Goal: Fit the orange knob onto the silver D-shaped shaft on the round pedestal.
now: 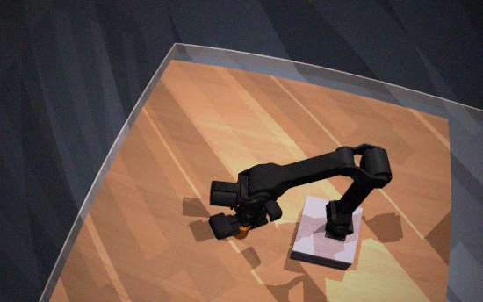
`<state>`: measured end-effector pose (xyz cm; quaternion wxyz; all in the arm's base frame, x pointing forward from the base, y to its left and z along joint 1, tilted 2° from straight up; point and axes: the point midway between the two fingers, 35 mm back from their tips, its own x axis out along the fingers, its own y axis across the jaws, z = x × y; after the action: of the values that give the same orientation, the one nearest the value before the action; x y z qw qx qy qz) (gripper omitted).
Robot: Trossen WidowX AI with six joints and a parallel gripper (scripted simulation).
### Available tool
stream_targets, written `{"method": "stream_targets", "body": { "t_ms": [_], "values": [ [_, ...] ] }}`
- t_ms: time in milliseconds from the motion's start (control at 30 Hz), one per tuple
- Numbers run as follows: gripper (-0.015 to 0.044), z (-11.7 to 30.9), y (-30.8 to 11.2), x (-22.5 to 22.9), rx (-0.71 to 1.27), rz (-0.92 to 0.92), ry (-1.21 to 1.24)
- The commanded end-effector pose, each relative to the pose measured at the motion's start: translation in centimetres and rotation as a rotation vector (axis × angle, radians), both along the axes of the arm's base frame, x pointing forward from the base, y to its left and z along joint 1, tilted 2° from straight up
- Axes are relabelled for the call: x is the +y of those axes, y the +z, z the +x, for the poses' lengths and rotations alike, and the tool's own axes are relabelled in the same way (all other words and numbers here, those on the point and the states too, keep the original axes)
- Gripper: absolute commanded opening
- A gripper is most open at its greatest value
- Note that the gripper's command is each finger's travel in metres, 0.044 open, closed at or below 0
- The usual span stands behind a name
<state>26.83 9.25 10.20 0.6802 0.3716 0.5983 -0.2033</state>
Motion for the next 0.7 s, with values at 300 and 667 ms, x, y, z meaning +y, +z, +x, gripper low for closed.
{"method": "stream_targets", "body": {
  "t_ms": [300,667],
  "values": [
    [0.0,0.7,-1.7,0.5,0.156,-0.153,-0.002],
    [0.0,1.6,-6.4,0.8,0.168,-0.164,-0.002]
  ]
}}
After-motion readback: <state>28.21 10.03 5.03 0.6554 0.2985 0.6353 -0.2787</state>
